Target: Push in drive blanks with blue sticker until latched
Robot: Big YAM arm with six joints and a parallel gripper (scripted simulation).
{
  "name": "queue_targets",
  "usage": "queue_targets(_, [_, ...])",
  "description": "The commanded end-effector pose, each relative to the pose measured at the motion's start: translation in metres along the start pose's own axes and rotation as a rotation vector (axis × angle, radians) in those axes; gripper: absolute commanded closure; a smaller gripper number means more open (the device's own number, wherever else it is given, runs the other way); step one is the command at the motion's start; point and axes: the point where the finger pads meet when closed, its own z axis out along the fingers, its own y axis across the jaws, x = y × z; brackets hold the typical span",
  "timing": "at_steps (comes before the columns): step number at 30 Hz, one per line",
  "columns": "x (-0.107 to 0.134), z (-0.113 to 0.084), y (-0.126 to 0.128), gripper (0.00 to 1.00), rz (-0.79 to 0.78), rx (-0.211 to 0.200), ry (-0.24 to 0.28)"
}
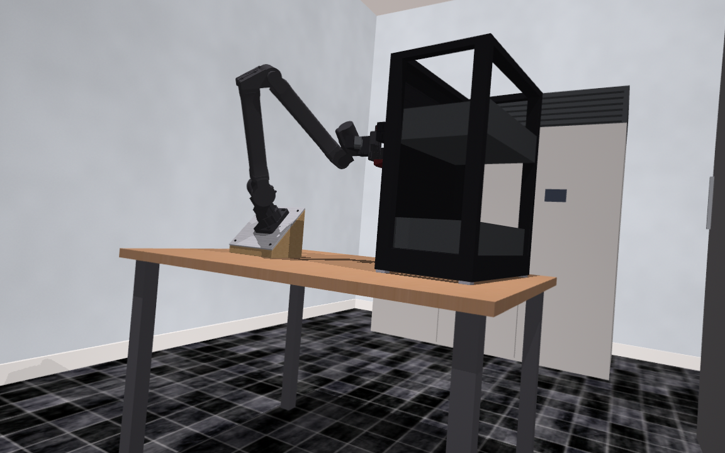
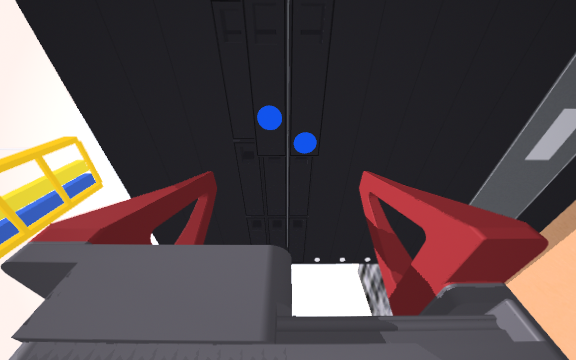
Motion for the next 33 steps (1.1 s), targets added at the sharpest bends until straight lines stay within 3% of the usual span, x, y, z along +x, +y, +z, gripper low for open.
queue_targets(1, [0.007,0.010,0.011,0.00,0.027,-0.007,-0.008])
queue_targets(29, [0.007,0.010,0.010,0.00,0.026,-0.006,-0.008])
queue_targets(33, [-0.013,0.006,0.000,0.00,0.014,0.006,-0.007])
